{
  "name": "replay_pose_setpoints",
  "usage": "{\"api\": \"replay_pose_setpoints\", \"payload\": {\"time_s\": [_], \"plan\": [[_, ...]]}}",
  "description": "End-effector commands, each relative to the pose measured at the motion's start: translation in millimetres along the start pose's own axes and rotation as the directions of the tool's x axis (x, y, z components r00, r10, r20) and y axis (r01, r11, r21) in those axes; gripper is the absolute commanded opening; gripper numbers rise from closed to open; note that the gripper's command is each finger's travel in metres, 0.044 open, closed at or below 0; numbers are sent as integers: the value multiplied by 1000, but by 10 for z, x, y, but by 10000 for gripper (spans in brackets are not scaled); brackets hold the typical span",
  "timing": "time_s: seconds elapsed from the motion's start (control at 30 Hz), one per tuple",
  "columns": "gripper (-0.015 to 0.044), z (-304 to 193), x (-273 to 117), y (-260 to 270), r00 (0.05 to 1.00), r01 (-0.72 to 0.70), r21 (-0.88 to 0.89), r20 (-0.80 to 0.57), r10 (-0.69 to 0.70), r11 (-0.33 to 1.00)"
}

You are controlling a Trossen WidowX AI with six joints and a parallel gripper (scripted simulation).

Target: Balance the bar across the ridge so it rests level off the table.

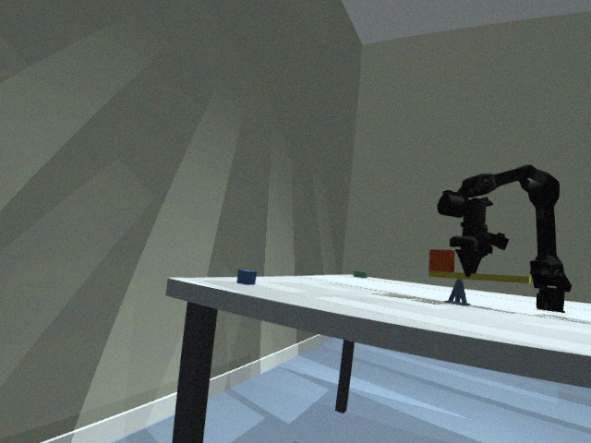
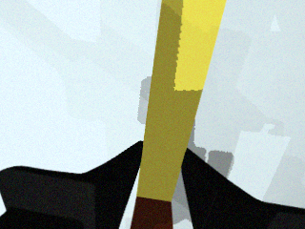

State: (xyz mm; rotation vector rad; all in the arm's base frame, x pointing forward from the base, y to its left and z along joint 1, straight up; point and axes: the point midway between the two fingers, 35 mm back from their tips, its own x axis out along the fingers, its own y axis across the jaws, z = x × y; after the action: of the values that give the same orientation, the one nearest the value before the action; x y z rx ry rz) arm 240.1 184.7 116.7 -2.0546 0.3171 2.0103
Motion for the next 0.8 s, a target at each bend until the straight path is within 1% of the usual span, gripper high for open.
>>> {"api": "replay_pose_setpoints", "payload": {"time_s": [0.0, 0.77], "plan": [[0, 4, 24, 2, 1000, -1, -3, 2, 1, 1000], [0, 8, 44, 4, 1000, -1, -3, 2, 1, 1000]]}}
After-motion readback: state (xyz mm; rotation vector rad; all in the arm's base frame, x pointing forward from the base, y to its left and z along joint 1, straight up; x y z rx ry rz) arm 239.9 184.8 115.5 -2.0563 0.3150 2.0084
